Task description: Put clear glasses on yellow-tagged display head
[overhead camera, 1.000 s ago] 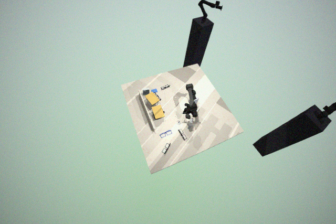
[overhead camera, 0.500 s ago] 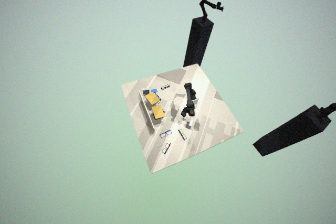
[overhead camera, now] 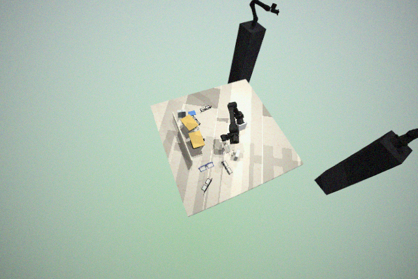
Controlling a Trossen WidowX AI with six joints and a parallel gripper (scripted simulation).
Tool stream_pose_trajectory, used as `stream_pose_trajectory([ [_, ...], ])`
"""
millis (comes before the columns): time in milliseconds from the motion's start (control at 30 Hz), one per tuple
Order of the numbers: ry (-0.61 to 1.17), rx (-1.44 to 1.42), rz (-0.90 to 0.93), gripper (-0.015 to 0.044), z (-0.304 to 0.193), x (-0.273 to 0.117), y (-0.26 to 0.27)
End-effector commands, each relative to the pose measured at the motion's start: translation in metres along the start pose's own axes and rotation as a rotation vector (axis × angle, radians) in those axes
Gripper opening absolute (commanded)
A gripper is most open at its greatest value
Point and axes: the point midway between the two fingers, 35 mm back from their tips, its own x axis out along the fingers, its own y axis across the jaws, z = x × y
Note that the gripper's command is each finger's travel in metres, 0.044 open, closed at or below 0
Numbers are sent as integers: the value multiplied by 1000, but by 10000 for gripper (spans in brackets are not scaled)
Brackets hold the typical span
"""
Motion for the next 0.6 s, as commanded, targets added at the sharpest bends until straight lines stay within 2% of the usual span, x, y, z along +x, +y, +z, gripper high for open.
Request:
stream_pose_trajectory([
  [0, -11, 154, 19, 0, -5, 2, 0],
  [567, -5, 814, 111, 0, -22, 16, -1],
])
